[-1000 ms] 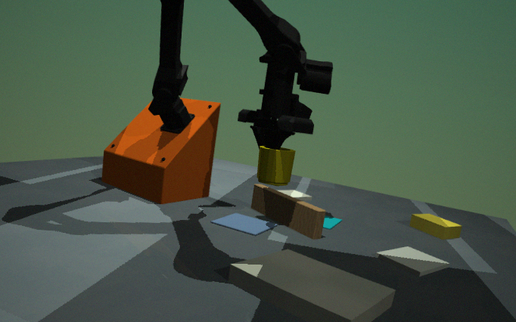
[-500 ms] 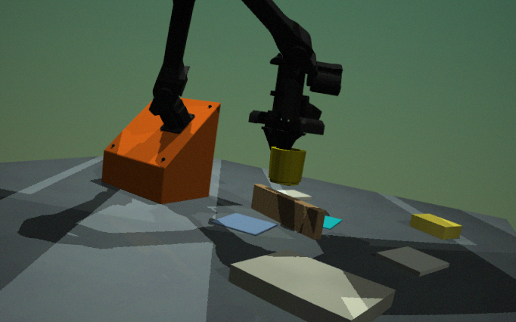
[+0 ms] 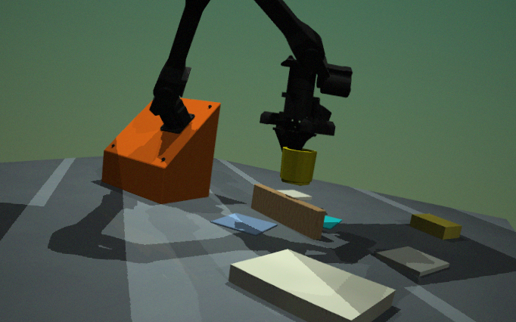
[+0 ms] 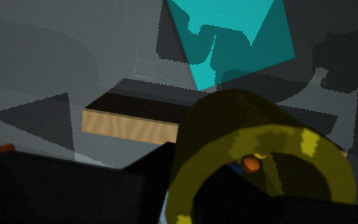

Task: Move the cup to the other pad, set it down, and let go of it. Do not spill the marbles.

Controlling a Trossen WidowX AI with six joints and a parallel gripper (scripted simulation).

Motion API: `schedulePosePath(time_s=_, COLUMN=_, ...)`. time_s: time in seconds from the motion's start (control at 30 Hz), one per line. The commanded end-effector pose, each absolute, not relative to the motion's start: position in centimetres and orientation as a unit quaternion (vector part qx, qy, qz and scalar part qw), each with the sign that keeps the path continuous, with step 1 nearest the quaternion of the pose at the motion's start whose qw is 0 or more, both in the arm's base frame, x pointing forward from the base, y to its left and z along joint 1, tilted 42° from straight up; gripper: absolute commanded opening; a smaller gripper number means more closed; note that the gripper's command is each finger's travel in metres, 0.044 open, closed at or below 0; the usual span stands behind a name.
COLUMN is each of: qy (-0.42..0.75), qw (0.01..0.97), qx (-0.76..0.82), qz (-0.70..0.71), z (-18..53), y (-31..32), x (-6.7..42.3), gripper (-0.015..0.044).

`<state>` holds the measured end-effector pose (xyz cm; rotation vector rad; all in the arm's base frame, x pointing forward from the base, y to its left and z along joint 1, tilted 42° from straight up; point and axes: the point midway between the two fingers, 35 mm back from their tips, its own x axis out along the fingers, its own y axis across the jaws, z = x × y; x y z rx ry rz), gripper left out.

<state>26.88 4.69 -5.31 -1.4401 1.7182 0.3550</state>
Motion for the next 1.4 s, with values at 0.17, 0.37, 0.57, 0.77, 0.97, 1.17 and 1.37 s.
schedulePosePath(time_s=0.17, qy=0.686, qw=0.425, qx=-0.573, qz=0.142, z=-6.4, y=6.1, x=27.8, gripper=0.0000)
schedulePosePath(time_s=0.37, qy=0.686, qw=0.425, qx=-0.573, qz=0.142, z=-7.0, y=6.9, x=28.3, gripper=0.0000)
schedulePosePath(time_s=0.57, qy=0.686, qw=0.425, qx=-0.573, qz=0.142, z=-7.6, y=7.6, x=28.7, gripper=0.0000)
schedulePosePath(time_s=0.77, qy=0.686, qw=0.426, qx=-0.573, qz=0.142, z=-8.2, y=8.4, x=29.2, gripper=0.0000)
schedulePosePath(time_s=0.97, qy=0.686, qw=0.426, qx=-0.573, qz=0.142, z=-8.8, y=9.1, x=29.6, gripper=0.0000)
schedulePosePath(time_s=1.17, qy=0.686, qw=0.426, qx=-0.573, qz=0.142, z=-9.4, y=9.7, x=30.0, gripper=0.0000)
schedulePosePath(time_s=1.37, qy=0.686, qw=0.426, qx=-0.573, qz=0.142, z=-9.9, y=9.2, x=30.0, gripper=0.0000)
